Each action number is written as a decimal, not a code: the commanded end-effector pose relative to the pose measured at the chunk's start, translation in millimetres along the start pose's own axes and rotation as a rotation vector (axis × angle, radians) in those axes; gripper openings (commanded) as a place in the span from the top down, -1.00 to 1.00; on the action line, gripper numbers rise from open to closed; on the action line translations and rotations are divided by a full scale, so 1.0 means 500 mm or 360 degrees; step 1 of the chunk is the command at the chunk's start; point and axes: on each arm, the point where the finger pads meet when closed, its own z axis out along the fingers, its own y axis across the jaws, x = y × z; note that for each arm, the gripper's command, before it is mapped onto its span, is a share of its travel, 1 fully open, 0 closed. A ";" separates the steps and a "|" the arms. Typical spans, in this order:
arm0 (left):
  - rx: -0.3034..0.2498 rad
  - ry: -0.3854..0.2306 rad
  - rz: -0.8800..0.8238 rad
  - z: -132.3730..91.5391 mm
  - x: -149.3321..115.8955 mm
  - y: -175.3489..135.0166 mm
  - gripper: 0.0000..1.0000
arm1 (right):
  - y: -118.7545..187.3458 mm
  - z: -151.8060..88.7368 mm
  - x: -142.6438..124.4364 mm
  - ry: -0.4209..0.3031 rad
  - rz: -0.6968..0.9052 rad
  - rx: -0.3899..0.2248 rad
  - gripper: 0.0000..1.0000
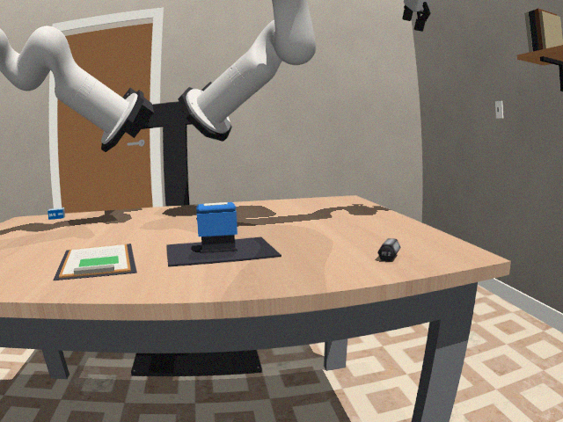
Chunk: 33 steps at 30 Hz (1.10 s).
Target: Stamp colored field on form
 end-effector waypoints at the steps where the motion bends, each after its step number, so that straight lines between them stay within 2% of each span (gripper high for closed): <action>1: 0.0000 0.0003 0.0000 -0.001 0.001 0.000 -1.00 | 0.015 0.041 0.071 0.0053 -0.0150 0.0042 -1.00; 4: 0.0000 0.0003 0.0000 -0.001 0.001 0.000 -1.00 | 0.018 0.068 0.135 0.0112 -0.0282 0.0075 -1.00; 6: 0.0000 0.0003 0.0000 -0.001 0.001 0.000 -1.00 | 0.018 0.068 0.135 0.0112 -0.0282 0.0075 -1.00; 7: 0.0000 0.0003 0.0000 -0.001 0.001 0.000 -1.00 | 0.020 0.092 0.196 0.0166 -0.0409 0.0105 -1.00; 10: 0.0000 0.0003 0.0000 -0.001 0.001 0.000 -1.00 | 0.021 0.105 0.233 0.0199 -0.0487 0.0122 -1.00; 21: 0.0000 0.0003 0.0000 -0.001 0.001 0.000 -1.00 | 0.008 0.171 0.478 0.0402 -0.1019 0.0217 -1.00; 23: 0.0000 0.0003 0.0000 -0.001 0.001 0.000 -1.00 | 0.008 0.171 0.478 0.0402 -0.1019 0.0217 -1.00; 24: 0.0000 0.0003 0.0000 -0.001 0.001 0.000 -1.00 | 0.000 0.183 0.541 0.0451 -0.1162 0.0237 -1.00; 27: 0.0000 0.0003 0.0000 -0.001 0.001 0.000 -1.00 | -0.006 0.189 0.579 0.0480 -0.1250 0.0249 -1.00; 33: 0.0000 0.0003 0.0000 -0.001 0.001 0.000 -1.00 | -0.033 0.206 0.716 0.0583 -0.1579 0.0287 -1.00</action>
